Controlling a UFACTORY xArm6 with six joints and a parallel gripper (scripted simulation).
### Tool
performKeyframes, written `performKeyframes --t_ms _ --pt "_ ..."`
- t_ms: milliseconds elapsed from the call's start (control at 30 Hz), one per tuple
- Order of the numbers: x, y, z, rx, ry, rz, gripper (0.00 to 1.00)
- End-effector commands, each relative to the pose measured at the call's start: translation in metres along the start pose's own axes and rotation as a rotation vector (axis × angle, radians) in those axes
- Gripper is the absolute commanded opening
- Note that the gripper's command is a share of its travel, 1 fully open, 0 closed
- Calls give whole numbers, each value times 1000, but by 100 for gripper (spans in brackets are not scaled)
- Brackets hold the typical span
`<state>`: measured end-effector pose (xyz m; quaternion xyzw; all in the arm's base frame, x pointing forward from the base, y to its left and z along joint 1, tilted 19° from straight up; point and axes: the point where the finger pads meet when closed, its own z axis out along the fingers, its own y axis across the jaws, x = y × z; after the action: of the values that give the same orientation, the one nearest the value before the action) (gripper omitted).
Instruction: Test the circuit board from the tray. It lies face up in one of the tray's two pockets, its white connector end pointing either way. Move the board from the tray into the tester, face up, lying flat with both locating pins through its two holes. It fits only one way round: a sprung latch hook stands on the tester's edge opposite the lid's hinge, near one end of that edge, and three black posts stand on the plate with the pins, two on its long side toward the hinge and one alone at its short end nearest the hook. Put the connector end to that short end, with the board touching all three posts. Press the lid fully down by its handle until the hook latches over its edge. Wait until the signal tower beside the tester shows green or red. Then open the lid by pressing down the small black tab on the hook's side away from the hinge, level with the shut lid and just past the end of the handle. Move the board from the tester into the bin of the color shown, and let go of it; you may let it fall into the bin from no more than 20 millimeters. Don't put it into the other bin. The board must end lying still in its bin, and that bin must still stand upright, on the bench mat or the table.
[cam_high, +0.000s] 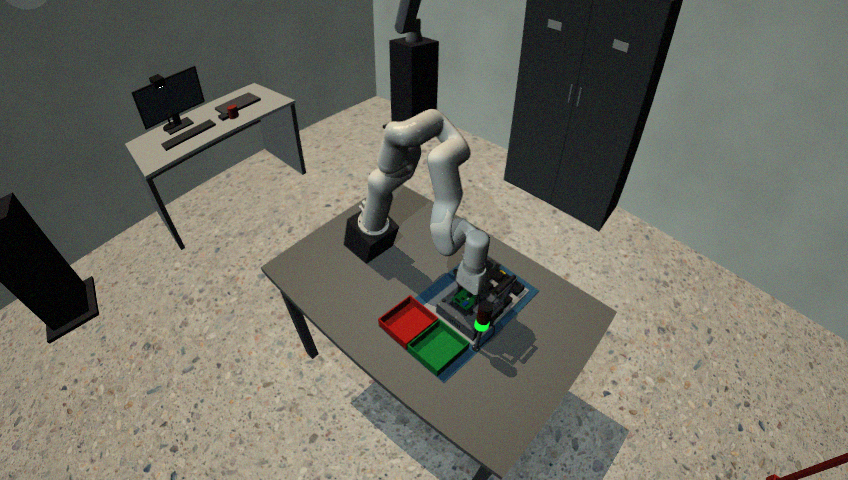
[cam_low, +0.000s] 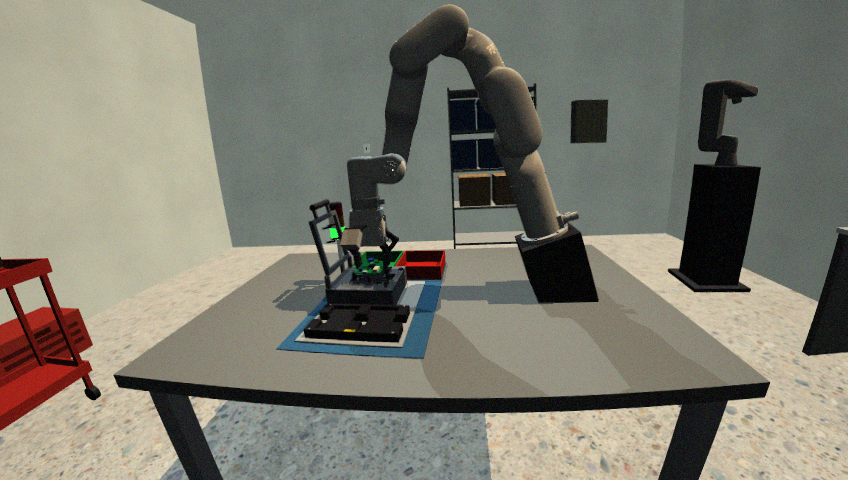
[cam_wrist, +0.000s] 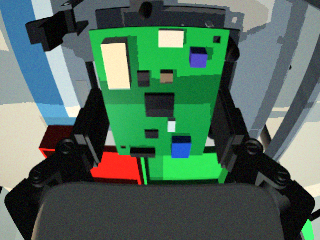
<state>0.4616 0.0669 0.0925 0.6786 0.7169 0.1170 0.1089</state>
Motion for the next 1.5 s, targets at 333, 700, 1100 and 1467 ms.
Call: performKeyframes --t_ms 333,700,1100,1467 --pt "0 1 -31 -4 0 0 79" --pt "0 1 -66 -4 0 0 79" --pt "0 1 -80 -4 0 0 79" --pt "-1 2 -80 -4 0 0 79"
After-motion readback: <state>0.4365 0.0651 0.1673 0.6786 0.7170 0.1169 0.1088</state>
